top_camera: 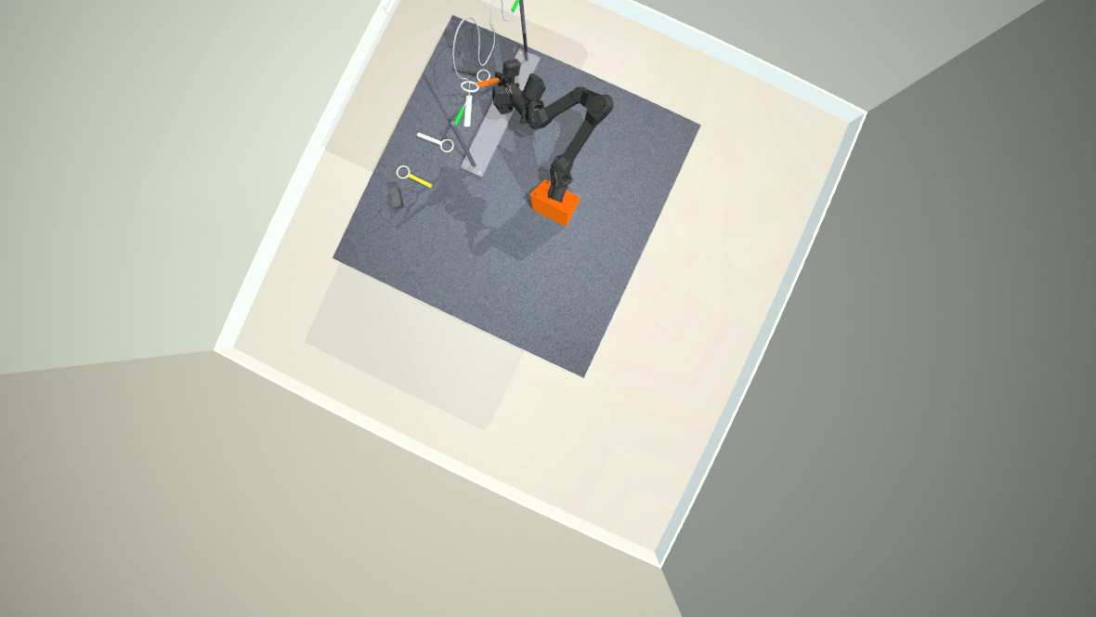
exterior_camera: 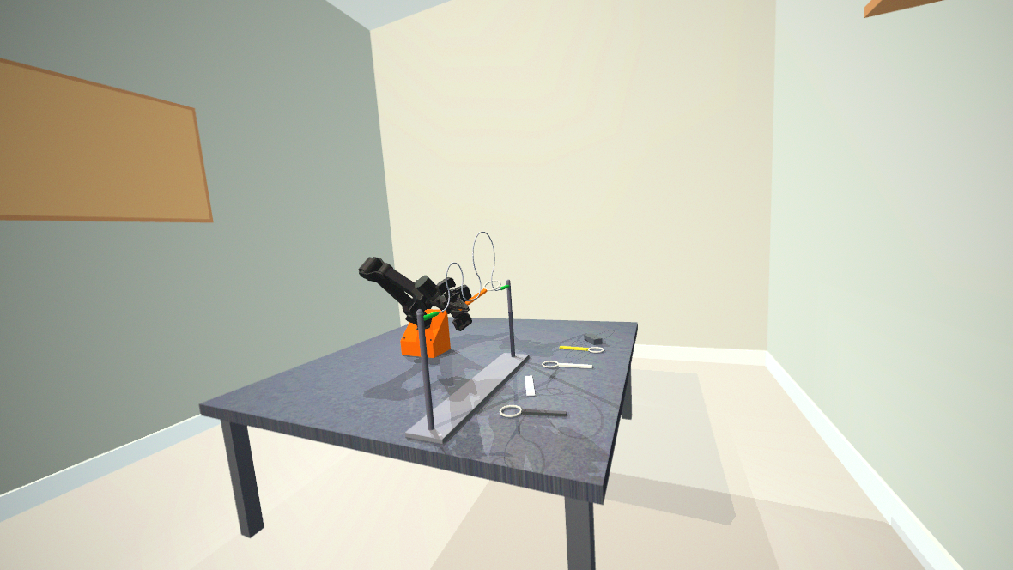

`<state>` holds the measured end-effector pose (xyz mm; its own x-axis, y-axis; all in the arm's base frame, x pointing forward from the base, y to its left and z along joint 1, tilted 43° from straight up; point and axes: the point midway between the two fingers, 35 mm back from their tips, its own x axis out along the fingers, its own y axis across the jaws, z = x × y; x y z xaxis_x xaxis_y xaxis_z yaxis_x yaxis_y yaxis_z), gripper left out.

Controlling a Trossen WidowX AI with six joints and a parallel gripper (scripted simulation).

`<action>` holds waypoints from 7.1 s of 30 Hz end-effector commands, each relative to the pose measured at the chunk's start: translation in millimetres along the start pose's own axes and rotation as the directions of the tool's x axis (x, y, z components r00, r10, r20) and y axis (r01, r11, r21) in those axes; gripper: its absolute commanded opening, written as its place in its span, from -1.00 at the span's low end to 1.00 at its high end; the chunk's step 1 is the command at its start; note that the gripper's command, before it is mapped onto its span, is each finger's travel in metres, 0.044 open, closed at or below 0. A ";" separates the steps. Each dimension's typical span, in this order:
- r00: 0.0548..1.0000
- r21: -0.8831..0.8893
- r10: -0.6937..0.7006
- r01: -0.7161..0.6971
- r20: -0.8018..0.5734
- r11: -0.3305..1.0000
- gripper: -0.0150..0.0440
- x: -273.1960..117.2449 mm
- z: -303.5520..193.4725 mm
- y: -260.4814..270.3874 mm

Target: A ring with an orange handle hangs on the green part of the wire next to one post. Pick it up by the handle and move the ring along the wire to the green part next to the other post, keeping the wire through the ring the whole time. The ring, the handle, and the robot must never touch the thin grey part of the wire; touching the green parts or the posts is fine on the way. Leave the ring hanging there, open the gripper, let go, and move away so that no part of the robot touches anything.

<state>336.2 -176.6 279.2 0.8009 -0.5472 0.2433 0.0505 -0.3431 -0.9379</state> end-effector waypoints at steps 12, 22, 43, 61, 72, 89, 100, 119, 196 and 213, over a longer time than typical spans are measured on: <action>0.989 0.297 0.147 -0.147 0.023 0.943 -1.00 -6.9 9.4 55.1; 0.974 0.454 0.225 -0.215 0.031 0.865 -1.00 -16.4 21.0 82.4; 0.932 0.695 0.354 -0.307 0.080 0.650 -1.00 -38.7 54.1 123.8; 0.900 0.803 0.417 -0.340 0.127 0.490 -1.00 -57.0 85.0 143.8; 0.894 0.819 0.426 -0.344 0.137 0.459 -1.00 -64.0 97.3 150.1; 0.893 0.823 0.427 -0.346 0.141 0.452 -1.00 -72.3 111.7 157.3; 0.893 0.823 0.427 -0.346 0.142 0.451 -1.00 -77.4 120.6 161.7; 0.893 0.822 0.426 -0.346 0.142 0.451 -1.00 -78.5 117.4 180.1; 0.892 0.822 0.429 -0.348 0.143 0.451 0.05 -123.2 109.7 161.4; 0.893 0.820 0.426 -0.350 0.147 0.452 0.50 -156.8 102.6 149.1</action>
<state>303.2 -73.8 74.2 0.8242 -0.5233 -0.2164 0.2332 0.6620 -0.7123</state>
